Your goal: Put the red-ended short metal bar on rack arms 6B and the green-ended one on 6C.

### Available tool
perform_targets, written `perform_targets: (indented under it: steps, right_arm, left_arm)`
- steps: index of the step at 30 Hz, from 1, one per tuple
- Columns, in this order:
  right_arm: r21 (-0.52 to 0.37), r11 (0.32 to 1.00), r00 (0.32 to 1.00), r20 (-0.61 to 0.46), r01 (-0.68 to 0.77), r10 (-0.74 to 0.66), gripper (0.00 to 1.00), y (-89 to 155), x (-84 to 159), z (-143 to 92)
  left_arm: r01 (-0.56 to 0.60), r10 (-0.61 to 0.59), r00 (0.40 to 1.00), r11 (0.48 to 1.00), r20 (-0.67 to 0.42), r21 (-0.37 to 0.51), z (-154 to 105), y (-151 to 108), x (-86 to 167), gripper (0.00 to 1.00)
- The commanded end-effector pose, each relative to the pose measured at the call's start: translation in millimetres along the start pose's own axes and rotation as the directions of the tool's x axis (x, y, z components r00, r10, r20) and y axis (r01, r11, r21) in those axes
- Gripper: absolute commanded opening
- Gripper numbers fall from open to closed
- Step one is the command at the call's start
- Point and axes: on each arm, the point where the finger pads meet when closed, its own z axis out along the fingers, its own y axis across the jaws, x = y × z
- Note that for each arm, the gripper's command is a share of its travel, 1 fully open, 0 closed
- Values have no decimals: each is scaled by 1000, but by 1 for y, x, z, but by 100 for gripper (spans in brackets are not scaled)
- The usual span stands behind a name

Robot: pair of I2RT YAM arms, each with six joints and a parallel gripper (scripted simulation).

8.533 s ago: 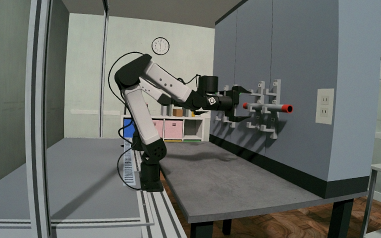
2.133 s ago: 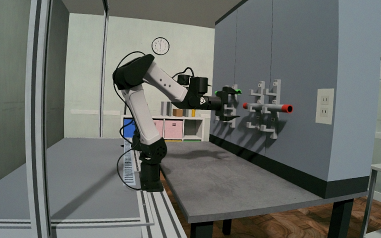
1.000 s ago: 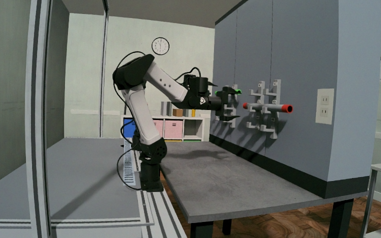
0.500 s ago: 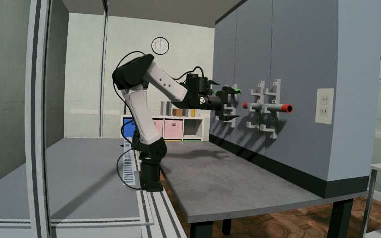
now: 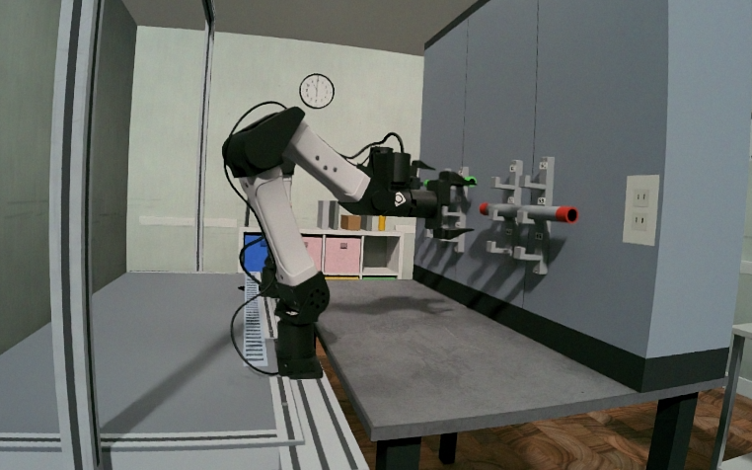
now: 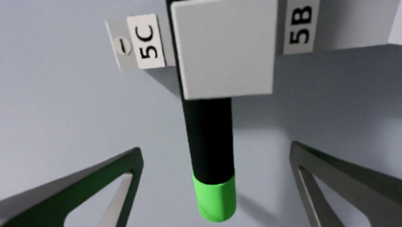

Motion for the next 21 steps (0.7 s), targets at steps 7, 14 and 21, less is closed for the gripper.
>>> perform_targets:
  steps: [7, 14, 21]
  right_arm:
    - [1, 1000, 1000, -7, -7, 7, 100, 0, 2, -1]
    - [1, 1000, 1000, -7, -7, 7, 100, 0, 2, -1]
    - [1, 1000, 1000, -7, -7, 7, 100, 0, 2, -1]
  left_arm:
    - [4, -4, 1000, 999, -4, -36, 5, 11, 2, 67]
    - [4, -4, 1000, 999, -4, -36, 5, 11, 3, 20]
    - [4, -4, 1000, 999, -4, -36, 4, 11, 3, 0]
